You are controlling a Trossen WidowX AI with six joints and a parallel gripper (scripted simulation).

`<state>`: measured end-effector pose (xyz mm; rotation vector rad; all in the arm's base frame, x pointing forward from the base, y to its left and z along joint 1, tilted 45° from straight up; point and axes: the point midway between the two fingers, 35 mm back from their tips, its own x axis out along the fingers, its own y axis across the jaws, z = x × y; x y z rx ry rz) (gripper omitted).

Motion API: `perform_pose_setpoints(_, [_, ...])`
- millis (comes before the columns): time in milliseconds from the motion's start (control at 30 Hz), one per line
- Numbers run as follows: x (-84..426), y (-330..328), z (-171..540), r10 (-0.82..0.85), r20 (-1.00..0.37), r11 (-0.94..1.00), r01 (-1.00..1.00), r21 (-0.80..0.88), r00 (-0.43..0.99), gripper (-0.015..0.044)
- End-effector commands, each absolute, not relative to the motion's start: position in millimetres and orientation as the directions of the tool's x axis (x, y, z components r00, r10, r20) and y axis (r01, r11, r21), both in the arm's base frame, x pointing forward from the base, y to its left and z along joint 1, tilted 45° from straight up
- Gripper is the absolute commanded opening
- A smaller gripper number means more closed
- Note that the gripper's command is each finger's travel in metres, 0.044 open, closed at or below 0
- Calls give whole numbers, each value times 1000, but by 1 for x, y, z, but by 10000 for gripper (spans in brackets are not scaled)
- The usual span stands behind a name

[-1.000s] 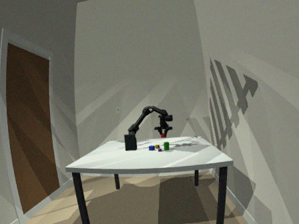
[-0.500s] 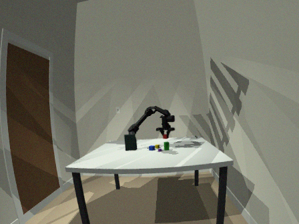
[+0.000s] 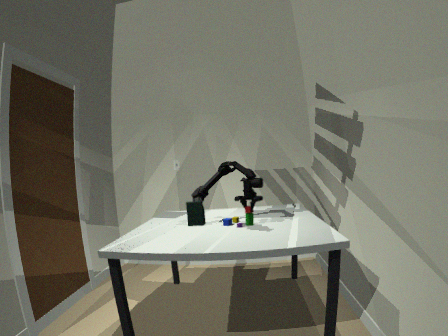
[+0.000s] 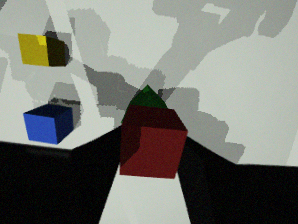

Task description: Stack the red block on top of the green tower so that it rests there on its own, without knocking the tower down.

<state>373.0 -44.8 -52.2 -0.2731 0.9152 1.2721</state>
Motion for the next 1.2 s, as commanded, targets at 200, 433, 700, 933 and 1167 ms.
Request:
perform_pose_setpoints(200, [373,-40,-57,701,-713,322,-898,300,13,0])
perform_pose_setpoints(433, [373,-40,-57,701,-713,322,-898,300,13,0])
perform_pose_setpoints(700, [373,-40,-58,701,-713,322,-898,300,13,0])
perform_pose_setpoints(933, [373,-40,-57,699,-715,319,-899,299,11,53])
perform_pose_setpoints(1167, [373,-40,-57,699,-715,319,-899,299,11,236])
